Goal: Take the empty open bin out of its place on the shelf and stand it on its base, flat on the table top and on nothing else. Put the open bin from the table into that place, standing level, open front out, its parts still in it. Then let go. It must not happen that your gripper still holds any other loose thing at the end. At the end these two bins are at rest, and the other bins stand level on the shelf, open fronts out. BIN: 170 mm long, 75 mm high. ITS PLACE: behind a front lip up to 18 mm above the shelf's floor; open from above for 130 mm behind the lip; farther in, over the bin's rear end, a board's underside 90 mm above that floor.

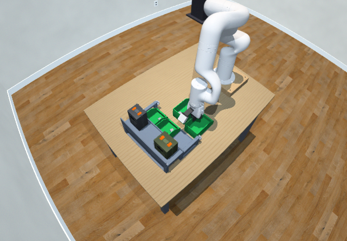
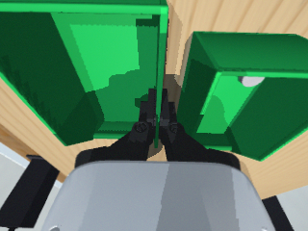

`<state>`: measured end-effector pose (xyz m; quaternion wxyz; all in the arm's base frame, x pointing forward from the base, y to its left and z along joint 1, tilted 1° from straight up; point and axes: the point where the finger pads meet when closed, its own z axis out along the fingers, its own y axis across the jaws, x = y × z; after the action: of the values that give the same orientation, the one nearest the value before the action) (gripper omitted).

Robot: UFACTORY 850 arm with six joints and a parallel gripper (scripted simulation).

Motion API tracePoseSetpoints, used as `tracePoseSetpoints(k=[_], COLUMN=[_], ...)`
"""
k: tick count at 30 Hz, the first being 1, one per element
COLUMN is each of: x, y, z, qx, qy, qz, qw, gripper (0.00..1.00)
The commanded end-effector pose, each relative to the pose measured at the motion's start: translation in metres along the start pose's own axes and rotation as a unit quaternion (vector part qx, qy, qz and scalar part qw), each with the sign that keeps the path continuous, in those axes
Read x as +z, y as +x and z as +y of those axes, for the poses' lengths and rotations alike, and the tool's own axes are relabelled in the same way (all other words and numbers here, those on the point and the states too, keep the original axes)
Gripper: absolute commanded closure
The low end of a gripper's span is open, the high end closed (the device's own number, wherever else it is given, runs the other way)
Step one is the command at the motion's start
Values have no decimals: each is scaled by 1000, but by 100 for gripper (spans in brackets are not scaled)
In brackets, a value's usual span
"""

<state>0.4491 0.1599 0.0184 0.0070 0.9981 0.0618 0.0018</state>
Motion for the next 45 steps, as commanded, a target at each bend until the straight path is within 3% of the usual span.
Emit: tracePoseSetpoints(k=[1, 20, 28, 45], x=[-1, -6, -17, -61], y=[1, 1, 1, 1], z=[0, 0, 0, 0], qx=[0, 0, 0, 0], qy=[0, 0, 0, 0], qz=[1, 1, 1, 1], qw=[1000, 1000, 1000, 1000], gripper=[100, 100, 100, 100])
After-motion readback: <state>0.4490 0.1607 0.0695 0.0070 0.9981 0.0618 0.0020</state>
